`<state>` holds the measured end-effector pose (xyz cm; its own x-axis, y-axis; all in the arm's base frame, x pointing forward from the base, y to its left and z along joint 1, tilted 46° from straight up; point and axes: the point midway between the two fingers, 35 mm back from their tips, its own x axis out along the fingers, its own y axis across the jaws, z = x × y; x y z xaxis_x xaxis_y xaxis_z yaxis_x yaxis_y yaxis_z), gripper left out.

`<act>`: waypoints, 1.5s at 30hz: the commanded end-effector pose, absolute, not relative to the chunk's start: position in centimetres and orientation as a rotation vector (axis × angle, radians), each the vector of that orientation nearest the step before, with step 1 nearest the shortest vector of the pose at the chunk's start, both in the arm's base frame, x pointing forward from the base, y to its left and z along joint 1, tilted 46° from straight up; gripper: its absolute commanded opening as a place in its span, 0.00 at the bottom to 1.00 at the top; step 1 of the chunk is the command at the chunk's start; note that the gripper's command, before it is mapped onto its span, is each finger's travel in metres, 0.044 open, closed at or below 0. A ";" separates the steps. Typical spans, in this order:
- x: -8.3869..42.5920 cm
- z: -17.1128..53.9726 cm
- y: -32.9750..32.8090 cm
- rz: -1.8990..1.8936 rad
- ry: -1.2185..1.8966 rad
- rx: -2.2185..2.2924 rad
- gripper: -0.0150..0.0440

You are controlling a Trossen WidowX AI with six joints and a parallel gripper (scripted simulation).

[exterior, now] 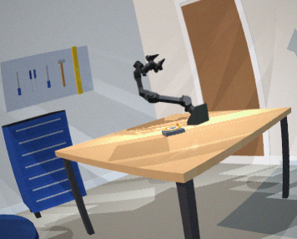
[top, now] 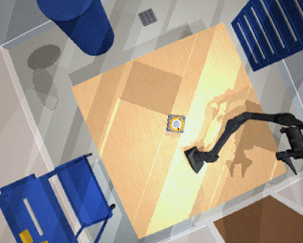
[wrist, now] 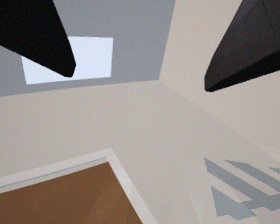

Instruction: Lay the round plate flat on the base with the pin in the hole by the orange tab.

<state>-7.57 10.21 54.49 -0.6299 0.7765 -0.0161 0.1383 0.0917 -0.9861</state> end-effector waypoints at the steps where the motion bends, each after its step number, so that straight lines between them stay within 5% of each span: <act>1: -7.6 54.4 10.4 1.579 -1.837 -0.908 0.89; 10: -7.8 48.4 19.2 1.644 -1.257 -1.264 0.49; 15: -4.7 42.3 25.8 1.611 -0.689 -1.374 0.26; 30: 11.1 26.0 30.3 1.083 0.493 -1.252 0.25; 45: 23.7 10.4 18.4 0.135 1.248 -0.830 0.25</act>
<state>21.82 22.72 13.83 0.4290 -0.1683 -0.8875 -0.6842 0.5809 -0.4409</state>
